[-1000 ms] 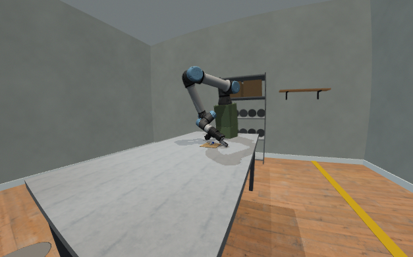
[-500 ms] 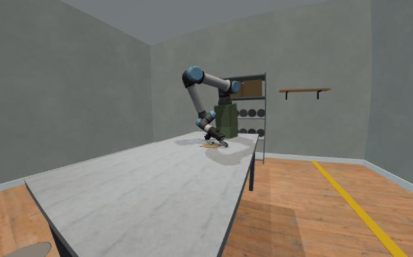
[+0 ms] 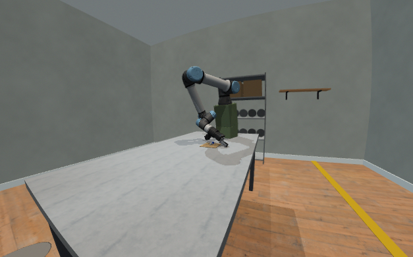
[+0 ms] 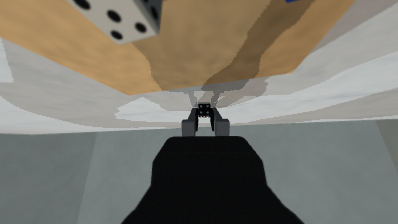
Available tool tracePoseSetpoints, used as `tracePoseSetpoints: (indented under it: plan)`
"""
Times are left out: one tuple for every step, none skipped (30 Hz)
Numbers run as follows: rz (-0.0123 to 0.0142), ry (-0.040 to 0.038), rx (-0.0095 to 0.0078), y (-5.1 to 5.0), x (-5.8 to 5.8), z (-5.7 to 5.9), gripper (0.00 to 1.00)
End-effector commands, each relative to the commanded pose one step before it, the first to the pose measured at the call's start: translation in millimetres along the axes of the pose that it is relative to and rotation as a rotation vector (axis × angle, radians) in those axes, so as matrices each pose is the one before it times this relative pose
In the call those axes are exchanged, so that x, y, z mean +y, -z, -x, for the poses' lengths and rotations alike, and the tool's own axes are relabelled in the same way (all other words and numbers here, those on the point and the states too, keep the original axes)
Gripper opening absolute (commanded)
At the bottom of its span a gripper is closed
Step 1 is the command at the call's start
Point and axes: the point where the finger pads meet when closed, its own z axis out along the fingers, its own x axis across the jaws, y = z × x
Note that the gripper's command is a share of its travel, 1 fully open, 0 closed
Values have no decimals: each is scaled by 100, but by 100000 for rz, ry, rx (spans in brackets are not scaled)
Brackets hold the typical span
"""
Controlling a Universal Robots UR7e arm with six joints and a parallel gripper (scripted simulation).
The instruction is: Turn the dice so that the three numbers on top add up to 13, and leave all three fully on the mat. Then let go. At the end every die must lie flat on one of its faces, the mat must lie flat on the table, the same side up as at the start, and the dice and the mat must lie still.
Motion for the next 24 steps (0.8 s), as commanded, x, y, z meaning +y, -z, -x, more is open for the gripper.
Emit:
tracePoseSetpoints:
  plan:
    - [-3, 80, -54, 18, 26, 40, 52]
    - [0, 0, 0, 0, 0, 0, 52]
    - [0, 0, 0, 0, 0, 0, 52]
    - [0, 0, 0, 0, 0, 0, 52]
    - [0, 0, 0, 0, 0, 0, 52]
    - [0, 0, 0, 0, 0, 0, 58]
    - [0, 0, 0, 0, 0, 0, 58]
    - [0, 0, 0, 0, 0, 0, 58]
    - [0, 0, 0, 0, 0, 0, 64]
    - [0, 0, 0, 0, 0, 0, 64]
    - [0, 0, 0, 0, 0, 0, 64]
    - [0, 0, 0, 0, 0, 0, 64]
    - [0, 0, 0, 0, 0, 0, 64]
    - [0, 0, 0, 0, 0, 0, 64]
    - [0, 0, 0, 0, 0, 0, 64]
    - [0, 0, 0, 0, 0, 0, 64]
    - [0, 0, 0, 0, 0, 0, 64]
    - [0, 0, 0, 0, 0, 0, 64]
    - [0, 0, 0, 0, 0, 0, 64]
    - [0, 0, 0, 0, 0, 0, 64]
    - [0, 0, 0, 0, 0, 0, 64]
    - [0, 0, 0, 0, 0, 0, 64]
    - [0, 0, 0, 0, 0, 0, 64]
    - [0, 0, 0, 0, 0, 0, 64]
